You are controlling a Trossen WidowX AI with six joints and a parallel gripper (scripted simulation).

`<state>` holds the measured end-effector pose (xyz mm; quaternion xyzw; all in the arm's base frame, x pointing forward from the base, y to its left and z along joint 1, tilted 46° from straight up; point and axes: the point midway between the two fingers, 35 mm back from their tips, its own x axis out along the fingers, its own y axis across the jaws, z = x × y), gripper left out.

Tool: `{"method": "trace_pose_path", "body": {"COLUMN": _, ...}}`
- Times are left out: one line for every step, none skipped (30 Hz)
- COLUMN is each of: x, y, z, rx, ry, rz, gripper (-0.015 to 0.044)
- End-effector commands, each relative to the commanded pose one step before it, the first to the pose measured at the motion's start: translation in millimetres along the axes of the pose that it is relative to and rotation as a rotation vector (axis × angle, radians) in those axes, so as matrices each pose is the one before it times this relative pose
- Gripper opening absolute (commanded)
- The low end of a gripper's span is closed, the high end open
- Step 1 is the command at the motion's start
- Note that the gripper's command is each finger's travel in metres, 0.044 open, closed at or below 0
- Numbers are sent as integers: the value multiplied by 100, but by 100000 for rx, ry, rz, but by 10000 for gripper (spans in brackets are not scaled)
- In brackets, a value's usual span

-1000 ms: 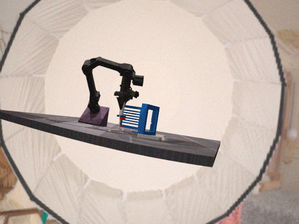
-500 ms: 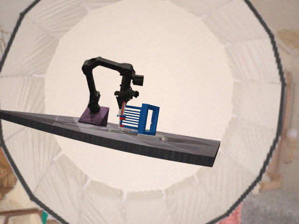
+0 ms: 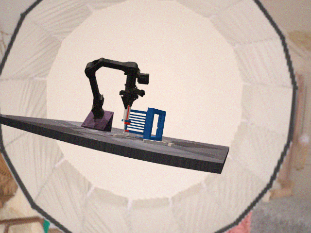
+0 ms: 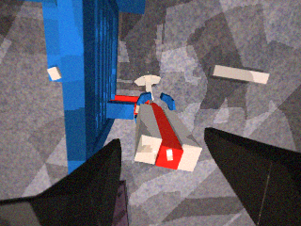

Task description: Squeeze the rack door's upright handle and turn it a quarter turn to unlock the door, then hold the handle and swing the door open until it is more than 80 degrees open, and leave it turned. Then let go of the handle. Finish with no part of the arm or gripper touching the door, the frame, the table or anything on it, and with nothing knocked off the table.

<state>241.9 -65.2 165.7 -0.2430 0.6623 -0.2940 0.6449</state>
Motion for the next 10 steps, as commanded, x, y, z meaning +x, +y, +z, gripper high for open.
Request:
{"method": "trace_pose_path", "body": {"x": -877, "y": -33, "z": 26, "rx": 612, "ry": -1471, "rz": 864, "gripper": 293}}
{"method": "trace_pose_path", "body": {"x": -179, "y": 4, "z": 0, "rx": -11, "ry": -305, "rz": 116, "gripper": 293}}
{"method": "trace_pose_path", "body": {"x": -178, "y": 4, "z": -1, "rx": -12, "ry": -304, "rz": 117, "gripper": 293}}
{"method": "trace_pose_path", "body": {"x": -178, "y": 4, "z": -2, "rx": -12, "ry": -303, "rz": 118, "gripper": 293}}
{"method": "trace_pose_path", "body": {"x": -178, "y": 4, "z": -3, "rx": -13, "ry": -303, "rz": 119, "gripper": 293}}
{"method": "trace_pose_path", "body": {"x": -178, "y": 4, "z": -4, "rx": -13, "ry": -302, "rz": 120, "gripper": 293}}
{"method": "trace_pose_path", "body": {"x": -178, "y": 4, "z": -4, "rx": -14, "ry": -301, "rz": 121, "gripper": 293}}
{"method": "trace_pose_path", "body": {"x": -177, "y": 4, "z": -5, "rx": -14, "ry": -300, "rz": 122, "gripper": 293}}
{"method": "trace_pose_path", "body": {"x": -177, "y": 4, "z": -6, "rx": -15, "ry": -299, "rz": 122, "gripper": 293}}
{"method": "trace_pose_path", "body": {"x": -177, "y": 4, "z": -7, "rx": -15, "ry": -298, "rz": 123, "gripper": 293}}
